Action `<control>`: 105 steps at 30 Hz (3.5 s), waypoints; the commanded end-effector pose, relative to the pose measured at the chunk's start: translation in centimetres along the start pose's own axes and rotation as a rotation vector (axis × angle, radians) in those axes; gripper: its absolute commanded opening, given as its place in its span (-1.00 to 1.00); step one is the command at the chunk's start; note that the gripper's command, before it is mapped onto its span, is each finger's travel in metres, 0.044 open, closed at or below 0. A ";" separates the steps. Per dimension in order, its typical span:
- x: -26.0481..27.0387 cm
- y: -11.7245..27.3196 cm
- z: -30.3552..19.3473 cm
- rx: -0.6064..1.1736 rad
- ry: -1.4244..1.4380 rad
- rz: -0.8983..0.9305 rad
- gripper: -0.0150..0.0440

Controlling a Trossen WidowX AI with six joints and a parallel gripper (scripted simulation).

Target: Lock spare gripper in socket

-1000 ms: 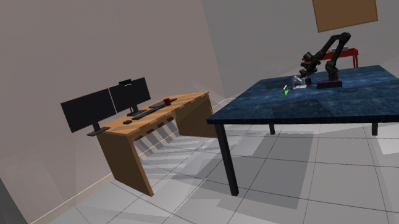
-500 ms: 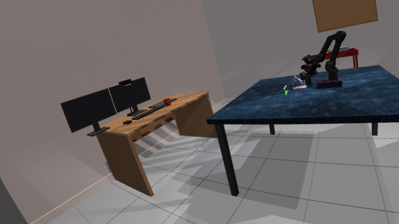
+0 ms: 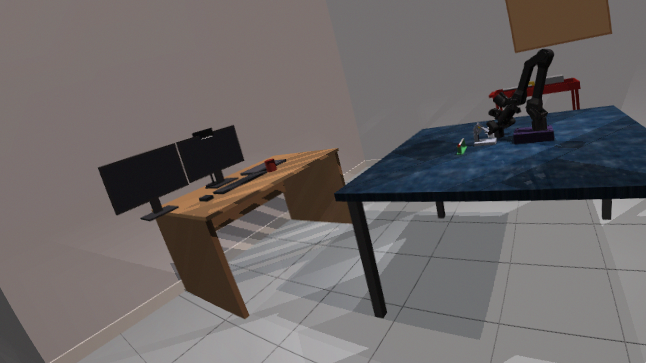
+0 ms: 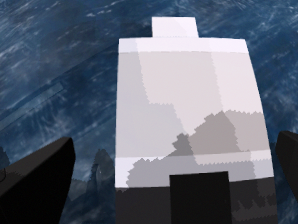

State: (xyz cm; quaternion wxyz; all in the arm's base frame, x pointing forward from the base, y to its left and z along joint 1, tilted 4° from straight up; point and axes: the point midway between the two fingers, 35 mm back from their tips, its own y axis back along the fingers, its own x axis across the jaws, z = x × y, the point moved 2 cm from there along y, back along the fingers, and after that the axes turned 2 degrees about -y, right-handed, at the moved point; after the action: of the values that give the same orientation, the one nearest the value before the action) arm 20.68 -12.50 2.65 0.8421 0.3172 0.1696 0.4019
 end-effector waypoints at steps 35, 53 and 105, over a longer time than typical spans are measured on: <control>0.4 1.2 2.7 0.009 0.006 0.002 -0.49; 0.5 6.0 7.2 0.008 0.006 0.002 -0.49; 4.1 9.5 7.8 0.296 0.181 0.100 -0.49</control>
State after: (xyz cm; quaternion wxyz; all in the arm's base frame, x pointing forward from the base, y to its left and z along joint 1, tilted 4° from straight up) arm 21.44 -8.56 14.06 0.7635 0.3989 0.2686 0.4309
